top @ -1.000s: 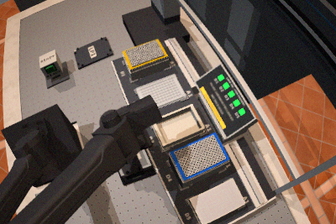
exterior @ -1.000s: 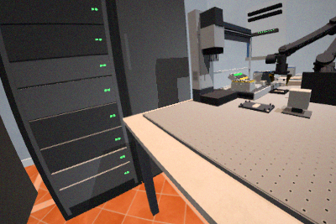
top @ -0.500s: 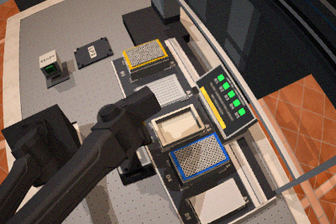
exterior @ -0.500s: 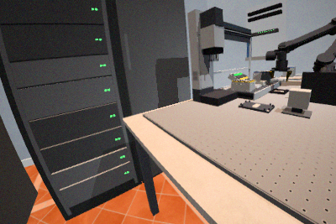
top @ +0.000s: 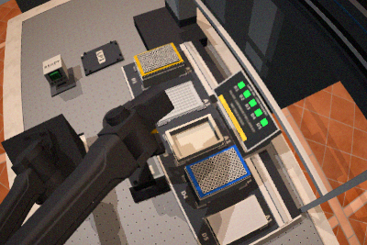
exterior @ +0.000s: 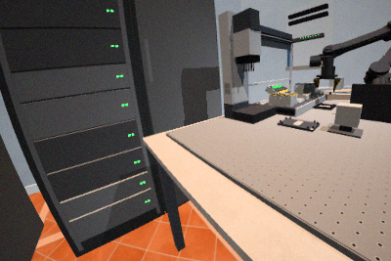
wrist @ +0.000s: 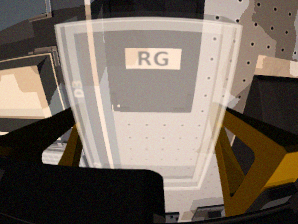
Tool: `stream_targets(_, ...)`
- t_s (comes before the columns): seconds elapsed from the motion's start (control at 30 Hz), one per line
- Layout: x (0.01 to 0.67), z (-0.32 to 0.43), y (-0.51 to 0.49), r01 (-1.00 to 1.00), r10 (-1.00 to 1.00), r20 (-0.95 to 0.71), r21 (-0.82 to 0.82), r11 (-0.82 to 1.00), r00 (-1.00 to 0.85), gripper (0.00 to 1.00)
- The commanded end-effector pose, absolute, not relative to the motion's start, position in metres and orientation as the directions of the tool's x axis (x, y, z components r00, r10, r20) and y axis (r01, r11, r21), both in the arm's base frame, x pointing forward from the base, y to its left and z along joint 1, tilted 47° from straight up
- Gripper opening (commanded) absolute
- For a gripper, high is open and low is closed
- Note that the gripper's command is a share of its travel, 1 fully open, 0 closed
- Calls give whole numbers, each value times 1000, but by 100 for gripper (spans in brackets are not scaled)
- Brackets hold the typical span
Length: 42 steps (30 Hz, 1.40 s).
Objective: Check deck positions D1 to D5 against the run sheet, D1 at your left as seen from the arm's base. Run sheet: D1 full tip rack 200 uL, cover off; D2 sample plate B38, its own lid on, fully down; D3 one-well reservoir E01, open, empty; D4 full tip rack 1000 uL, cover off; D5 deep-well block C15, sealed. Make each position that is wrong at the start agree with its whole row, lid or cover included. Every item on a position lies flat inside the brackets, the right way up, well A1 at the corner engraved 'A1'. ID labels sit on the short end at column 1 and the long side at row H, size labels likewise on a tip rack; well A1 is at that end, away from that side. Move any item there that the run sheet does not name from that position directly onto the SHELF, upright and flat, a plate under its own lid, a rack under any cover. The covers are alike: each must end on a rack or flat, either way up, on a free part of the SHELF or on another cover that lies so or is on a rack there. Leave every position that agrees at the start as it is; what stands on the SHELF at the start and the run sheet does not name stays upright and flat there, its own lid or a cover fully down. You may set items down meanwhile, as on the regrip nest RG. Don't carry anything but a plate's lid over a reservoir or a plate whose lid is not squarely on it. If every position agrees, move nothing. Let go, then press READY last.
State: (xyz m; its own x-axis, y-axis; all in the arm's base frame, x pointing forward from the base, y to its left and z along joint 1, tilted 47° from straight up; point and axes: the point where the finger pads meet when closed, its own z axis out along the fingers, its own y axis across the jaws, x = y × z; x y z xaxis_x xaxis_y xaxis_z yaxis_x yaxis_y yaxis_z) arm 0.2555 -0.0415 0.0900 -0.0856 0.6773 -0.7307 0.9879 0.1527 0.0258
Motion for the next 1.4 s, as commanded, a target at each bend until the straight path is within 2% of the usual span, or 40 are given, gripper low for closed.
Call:
stream_targets(0.0,267,106,-32,986,689,-724,81,145,-42,0)
stream_targets(1.37,258,147,15,985,688,-722,53,162,-74,0)
